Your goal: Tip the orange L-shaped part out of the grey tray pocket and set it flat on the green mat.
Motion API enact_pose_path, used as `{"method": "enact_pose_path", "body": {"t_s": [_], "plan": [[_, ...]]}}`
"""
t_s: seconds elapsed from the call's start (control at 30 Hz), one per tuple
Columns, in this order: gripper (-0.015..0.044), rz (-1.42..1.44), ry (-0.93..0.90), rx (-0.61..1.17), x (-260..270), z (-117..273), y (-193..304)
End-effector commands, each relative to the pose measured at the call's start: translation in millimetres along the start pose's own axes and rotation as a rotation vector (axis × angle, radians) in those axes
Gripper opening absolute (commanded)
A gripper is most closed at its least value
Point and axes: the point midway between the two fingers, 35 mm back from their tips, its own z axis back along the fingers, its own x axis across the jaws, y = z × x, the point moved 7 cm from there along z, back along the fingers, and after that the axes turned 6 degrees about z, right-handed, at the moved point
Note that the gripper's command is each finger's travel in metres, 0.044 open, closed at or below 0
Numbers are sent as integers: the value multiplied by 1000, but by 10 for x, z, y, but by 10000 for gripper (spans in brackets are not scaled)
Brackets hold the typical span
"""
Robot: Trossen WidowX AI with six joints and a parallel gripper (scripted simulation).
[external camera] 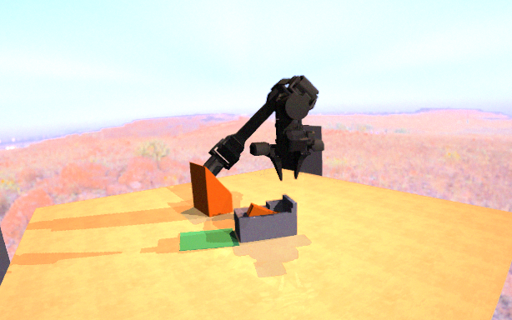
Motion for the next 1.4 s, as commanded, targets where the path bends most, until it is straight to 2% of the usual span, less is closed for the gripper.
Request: {"method": "enact_pose_path", "body": {"t_s": [0.0, 0.4, 0.67, 1.37], "plan": [[180, -3, 0, -2, -3, -1, -4], [180, 0, 0, -1, 1, -22, -2], [180, 0, -3, 2, -5, -702, 3], [180, 0, -3, 1, -5, -923, -1]]}}
